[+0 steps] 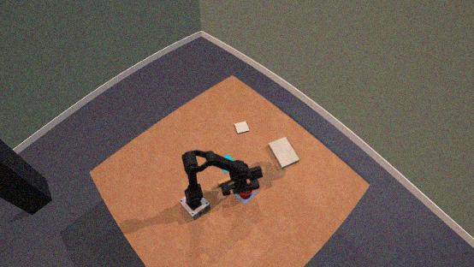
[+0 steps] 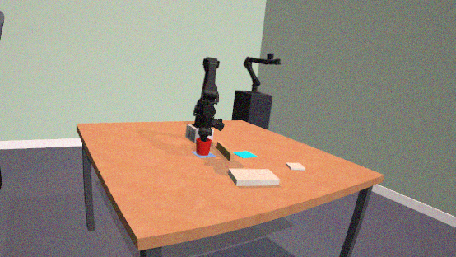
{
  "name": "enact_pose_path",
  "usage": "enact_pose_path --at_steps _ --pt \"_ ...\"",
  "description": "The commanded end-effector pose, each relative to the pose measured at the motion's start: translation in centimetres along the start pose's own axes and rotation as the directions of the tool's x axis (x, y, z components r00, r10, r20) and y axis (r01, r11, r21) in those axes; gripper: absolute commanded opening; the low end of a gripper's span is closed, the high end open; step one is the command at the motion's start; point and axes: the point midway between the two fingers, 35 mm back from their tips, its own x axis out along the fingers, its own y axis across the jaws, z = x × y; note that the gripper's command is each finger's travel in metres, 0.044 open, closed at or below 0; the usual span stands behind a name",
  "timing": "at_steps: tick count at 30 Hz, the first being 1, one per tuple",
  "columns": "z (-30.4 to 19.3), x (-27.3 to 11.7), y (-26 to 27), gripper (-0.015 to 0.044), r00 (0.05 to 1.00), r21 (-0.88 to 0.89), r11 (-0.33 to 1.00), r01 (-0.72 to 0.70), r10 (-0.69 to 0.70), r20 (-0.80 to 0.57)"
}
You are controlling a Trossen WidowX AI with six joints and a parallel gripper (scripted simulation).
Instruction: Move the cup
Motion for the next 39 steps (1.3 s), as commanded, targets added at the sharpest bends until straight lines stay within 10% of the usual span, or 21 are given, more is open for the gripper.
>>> enact_pose_path --at_steps 1,39 --pt "0.0 -0.3 0.0 0.0000 1.000 0.000 1.000 -0.001 0.001 0.000" --pt "-0.4 -6.3 0.2 0.0000 1.000 0.008 1.000 -0.007 0.007 -0.001"
